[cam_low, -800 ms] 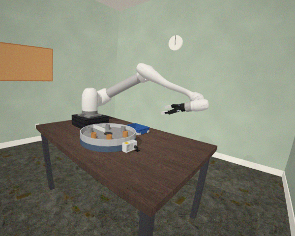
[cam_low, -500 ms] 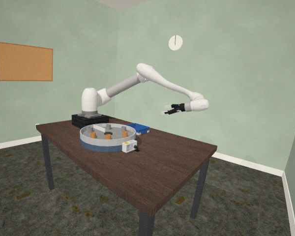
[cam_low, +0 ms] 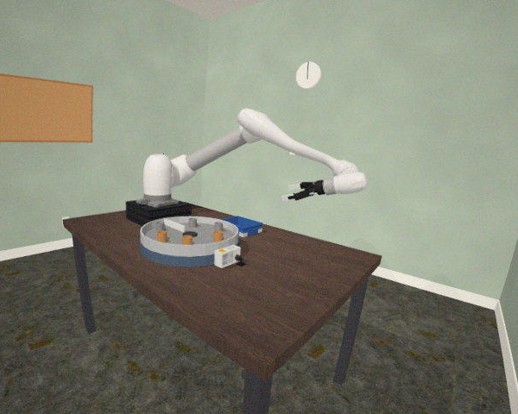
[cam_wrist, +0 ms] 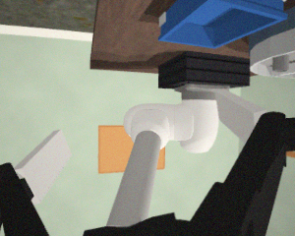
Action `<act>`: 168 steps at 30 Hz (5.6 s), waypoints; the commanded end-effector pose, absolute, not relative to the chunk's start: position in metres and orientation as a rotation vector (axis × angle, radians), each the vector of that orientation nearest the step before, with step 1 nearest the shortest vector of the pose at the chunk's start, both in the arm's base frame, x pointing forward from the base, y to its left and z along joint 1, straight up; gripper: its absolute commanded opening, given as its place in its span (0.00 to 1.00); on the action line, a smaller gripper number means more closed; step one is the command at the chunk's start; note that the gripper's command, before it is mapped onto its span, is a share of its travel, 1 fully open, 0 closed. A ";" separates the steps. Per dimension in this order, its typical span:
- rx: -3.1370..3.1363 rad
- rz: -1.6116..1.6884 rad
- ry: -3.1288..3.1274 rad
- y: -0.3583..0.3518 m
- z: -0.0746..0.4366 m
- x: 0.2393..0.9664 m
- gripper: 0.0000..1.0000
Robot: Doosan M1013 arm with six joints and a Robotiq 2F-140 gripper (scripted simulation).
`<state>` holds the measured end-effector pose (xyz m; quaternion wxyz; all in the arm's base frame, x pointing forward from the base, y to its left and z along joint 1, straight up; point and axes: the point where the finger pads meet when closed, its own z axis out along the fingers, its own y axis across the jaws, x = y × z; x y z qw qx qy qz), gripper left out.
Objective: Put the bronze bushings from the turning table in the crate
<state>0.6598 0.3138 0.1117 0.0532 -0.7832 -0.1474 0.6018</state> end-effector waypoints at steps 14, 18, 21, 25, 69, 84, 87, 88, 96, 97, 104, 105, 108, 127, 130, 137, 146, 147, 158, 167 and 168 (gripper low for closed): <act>-2.533 1.388 -0.271 0.158 0.143 0.646 1.00; -2.572 1.275 -0.227 0.118 0.148 0.634 1.00; -2.602 1.191 -0.195 0.089 0.152 0.624 1.00; -2.641 1.080 -0.153 0.051 0.155 0.607 1.00; -3.119 0.016 0.259 -0.209 0.121 0.305 1.00; -3.128 0.001 0.266 -0.210 0.120 0.299 1.00; -3.128 0.001 0.266 -0.210 0.120 0.299 0.07; -3.128 0.001 0.266 -0.210 0.120 0.299 0.07; -3.128 0.001 0.266 -0.210 0.120 0.299 0.07; -3.128 0.001 0.266 -0.210 0.120 0.299 0.07; -3.128 0.001 0.266 -0.210 0.120 0.299 0.07; -3.128 0.001 0.266 -0.210 0.120 0.299 0.07; -3.128 0.001 0.266 -0.210 0.120 0.299 0.07; -3.128 0.001 0.266 -0.210 0.120 0.299 0.10; -3.128 0.001 0.266 -0.210 0.120 0.299 0.10; -3.128 0.001 0.266 -0.210 0.120 0.299 0.10; -3.128 0.001 0.266 -0.210 0.120 0.299 0.10; -3.128 0.001 0.266 -0.210 0.120 0.299 0.10; -3.128 0.001 0.266 -0.210 0.120 0.299 0.10; -3.128 0.001 0.266 -0.210 0.120 0.299 0.10; -3.128 0.001 0.266 -0.210 0.120 0.299 0.10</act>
